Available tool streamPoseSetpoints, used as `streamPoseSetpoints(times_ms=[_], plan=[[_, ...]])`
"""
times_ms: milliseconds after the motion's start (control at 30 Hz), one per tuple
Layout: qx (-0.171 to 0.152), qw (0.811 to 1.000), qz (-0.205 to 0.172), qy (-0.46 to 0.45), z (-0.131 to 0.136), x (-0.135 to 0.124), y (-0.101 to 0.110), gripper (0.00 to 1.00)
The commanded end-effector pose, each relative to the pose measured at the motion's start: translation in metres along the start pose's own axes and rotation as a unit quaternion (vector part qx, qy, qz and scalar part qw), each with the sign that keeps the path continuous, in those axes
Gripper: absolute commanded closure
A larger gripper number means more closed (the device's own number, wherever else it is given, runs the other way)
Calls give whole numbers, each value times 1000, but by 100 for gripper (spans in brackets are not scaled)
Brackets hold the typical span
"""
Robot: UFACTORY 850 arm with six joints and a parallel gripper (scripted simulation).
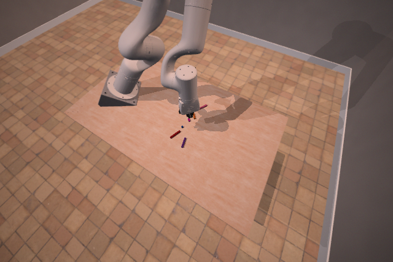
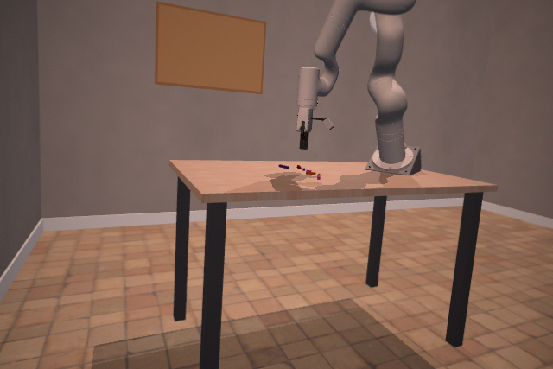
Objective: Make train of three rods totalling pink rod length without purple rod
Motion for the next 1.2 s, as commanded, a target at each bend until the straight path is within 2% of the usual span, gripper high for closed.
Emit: streamPoseSetpoints(times_ms=[0,400,467,700,867,1167], plan=[[0,1000,0,0,0,0,-5,96],[0,1000,0,0,0,-1,-54,96],[0,1000,0,0,0,-1,-54,96],[0,1000,0,0,0,-1,-77,96],[0,1000,0,0,0,-1,-84,96],[0,1000,0,0,0,-1,-85,96]])
Point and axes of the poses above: the point where the finger pads meet when closed, its own y axis back along the fingers, its own z axis across the jaws, x = y × z, the point moved 10 cm from there along y, back along the fingers, and after that the axes turned 10 degrees about y, right-handed, at the moved point
